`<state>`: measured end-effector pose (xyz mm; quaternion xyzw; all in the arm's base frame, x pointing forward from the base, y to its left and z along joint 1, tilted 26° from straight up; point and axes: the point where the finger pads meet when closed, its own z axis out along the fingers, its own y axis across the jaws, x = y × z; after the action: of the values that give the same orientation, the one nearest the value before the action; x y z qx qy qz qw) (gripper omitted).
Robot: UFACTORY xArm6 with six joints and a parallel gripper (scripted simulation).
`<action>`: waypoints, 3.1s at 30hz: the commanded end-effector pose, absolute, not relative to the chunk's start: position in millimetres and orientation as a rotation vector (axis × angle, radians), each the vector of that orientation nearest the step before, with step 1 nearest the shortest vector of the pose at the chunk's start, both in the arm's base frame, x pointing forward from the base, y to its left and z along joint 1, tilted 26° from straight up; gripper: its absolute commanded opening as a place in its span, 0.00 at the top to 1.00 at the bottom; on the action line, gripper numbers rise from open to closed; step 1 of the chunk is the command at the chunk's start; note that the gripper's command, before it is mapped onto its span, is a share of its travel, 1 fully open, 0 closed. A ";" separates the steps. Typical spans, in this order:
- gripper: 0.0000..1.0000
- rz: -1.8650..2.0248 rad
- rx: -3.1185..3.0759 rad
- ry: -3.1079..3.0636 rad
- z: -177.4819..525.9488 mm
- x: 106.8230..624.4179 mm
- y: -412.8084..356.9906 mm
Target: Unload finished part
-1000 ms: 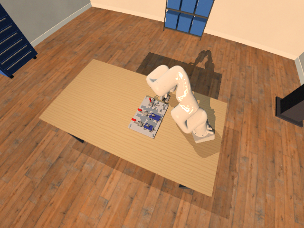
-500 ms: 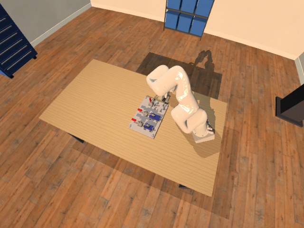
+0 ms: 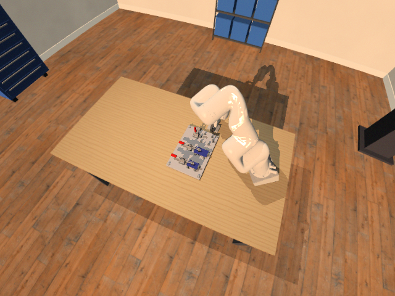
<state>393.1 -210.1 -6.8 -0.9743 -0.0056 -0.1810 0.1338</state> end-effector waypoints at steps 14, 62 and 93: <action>0.05 -0.529 -2.826 -0.016 -5.7 393.9 -211.1; 0.05 -0.529 -2.826 -0.016 76.1 361.7 -234.9; 0.05 -0.529 -2.827 -0.016 86.0 357.8 -237.8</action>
<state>357.4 -236.6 84.4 -0.9743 -0.0056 -0.1811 0.1338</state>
